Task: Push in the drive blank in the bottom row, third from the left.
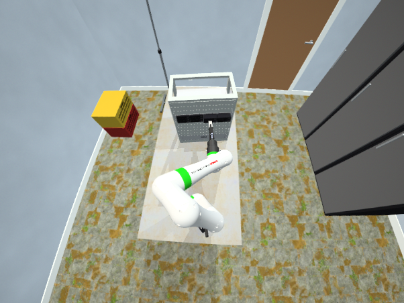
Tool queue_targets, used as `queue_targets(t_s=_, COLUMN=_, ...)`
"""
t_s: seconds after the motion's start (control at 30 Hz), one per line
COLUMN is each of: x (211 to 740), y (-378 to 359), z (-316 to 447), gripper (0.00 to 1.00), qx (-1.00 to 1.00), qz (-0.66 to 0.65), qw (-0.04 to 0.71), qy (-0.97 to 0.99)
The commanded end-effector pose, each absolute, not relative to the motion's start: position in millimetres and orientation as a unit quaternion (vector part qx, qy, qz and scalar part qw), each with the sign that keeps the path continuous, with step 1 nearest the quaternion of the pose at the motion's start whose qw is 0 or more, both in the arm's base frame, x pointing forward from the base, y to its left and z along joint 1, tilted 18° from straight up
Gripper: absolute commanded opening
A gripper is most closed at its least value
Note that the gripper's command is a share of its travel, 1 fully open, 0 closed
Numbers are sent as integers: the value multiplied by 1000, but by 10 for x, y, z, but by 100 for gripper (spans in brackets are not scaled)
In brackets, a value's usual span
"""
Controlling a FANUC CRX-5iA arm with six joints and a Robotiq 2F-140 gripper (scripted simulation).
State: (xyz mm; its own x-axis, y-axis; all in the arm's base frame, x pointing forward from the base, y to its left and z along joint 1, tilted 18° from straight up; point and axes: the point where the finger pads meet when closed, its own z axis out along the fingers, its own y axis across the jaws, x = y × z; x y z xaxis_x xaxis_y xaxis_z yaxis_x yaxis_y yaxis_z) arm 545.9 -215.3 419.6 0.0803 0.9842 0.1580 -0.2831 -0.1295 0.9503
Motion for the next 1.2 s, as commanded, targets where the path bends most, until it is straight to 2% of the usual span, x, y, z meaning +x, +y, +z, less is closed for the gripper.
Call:
queue_targets(t_s=0.0, x=5464, y=-2157, z=4206, gripper=10, qx=485, qz=574, qw=553, qy=361)
queue_targets(t_s=1.17, x=5527, y=-2165, z=4224, gripper=10, qx=485, qz=574, qw=553, qy=361)
